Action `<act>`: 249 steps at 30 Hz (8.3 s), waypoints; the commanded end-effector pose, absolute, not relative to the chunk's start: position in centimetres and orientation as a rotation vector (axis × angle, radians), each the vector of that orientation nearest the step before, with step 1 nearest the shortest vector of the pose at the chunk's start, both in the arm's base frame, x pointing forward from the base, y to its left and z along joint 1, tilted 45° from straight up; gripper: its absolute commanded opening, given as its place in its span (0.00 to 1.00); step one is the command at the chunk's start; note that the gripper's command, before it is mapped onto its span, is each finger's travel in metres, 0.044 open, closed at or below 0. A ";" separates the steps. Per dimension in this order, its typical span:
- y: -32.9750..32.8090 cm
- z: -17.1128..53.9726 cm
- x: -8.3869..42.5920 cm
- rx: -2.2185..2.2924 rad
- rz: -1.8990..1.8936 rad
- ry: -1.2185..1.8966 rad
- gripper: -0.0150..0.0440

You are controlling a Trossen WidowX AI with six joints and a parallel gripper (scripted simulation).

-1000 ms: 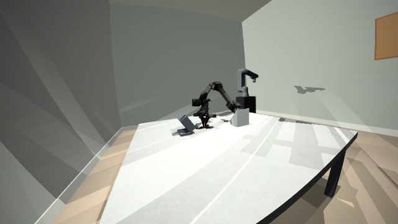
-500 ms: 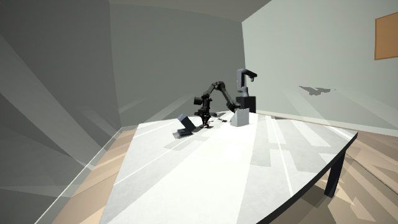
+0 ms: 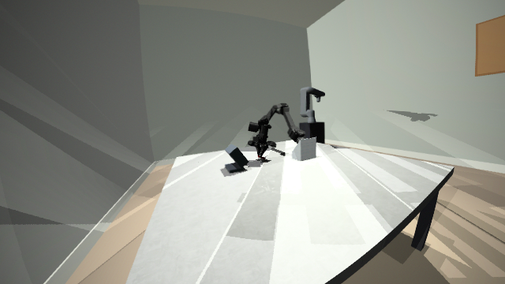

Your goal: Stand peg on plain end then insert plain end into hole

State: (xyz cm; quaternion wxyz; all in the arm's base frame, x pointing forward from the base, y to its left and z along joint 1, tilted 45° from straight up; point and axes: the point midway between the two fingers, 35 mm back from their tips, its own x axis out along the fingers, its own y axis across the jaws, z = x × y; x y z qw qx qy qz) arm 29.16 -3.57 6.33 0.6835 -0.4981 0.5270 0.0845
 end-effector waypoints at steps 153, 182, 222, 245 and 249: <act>-6.9 9.2 22.8 -0.843 0.658 0.326 0.34; -7.2 9.1 22.4 -0.838 0.674 0.278 0.34; -7.2 9.1 22.2 -0.828 0.685 0.231 0.47; -7.2 9.1 22.2 -0.828 0.685 0.231 0.88; -7.2 9.1 22.2 -0.828 0.685 0.231 1.00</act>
